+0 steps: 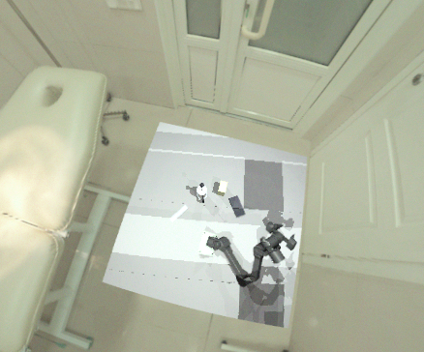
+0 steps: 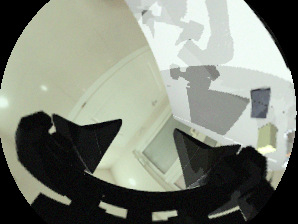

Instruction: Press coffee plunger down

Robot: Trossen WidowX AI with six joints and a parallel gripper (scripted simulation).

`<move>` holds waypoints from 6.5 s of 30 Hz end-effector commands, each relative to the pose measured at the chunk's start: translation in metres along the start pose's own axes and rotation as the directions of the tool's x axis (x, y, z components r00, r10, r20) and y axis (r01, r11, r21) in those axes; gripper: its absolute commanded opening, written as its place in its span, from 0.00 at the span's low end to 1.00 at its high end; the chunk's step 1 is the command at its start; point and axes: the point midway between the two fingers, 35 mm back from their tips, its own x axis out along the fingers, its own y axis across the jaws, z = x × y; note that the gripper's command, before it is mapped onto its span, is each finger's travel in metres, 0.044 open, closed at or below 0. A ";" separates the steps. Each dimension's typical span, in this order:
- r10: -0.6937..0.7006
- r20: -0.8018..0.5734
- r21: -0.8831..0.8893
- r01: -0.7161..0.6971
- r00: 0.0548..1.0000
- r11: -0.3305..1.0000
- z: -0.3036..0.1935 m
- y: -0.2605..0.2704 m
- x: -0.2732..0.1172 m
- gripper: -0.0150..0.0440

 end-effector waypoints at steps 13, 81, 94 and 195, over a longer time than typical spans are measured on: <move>-0.053 -0.215 -0.300 -0.014 0.975 0.954 -0.069 -0.038 -0.007 1.00; -0.888 -0.181 0.181 -0.873 0.422 -0.452 -0.096 -0.439 -0.272 1.00; -0.888 -0.182 0.180 -0.873 0.423 -0.453 -0.100 -0.457 -0.263 1.00; -0.885 -0.186 0.181 -0.871 0.426 -0.457 -0.046 -0.527 -0.215 0.45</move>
